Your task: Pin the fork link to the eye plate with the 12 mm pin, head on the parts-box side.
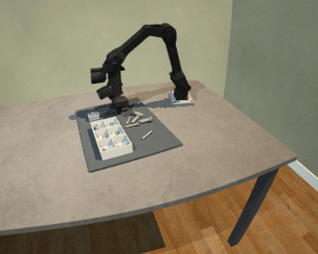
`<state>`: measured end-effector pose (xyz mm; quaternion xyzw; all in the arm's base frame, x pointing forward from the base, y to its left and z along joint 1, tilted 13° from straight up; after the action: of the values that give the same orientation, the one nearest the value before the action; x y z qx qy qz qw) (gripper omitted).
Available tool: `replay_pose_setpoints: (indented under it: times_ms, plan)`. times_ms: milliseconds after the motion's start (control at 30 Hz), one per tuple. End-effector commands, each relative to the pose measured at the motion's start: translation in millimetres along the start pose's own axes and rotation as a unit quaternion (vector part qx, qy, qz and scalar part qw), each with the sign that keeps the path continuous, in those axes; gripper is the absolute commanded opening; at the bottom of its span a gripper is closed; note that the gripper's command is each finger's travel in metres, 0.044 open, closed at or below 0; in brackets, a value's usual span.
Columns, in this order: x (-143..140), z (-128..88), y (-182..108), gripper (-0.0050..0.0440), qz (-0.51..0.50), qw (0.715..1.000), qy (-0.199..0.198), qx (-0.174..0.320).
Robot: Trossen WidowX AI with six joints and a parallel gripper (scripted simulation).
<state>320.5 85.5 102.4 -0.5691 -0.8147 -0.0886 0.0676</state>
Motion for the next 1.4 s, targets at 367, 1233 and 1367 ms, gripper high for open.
replay_pose_setpoints:
  times_ms: [367, 1233, 1367]
  plan:
    - [0.8, -3.6, 0.8, -0.005, 0.0, 1.0, -0.001, -0.007]
    - [0.8, -3.6, 0.7, 0.025, 0.0, 1.0, -0.001, -0.007]
    - [0.8, -3.6, 0.7, 0.025, 0.0, 1.0, -0.001, -0.007]
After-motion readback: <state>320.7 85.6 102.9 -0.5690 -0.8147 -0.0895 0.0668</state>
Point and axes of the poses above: the point midway between the two fingers, 35 mm back from their tips, its own z axis out along the fingers, its own x axis across the jaws, y = z × x, the point moved 7 cm from there along -z, back along the fingers
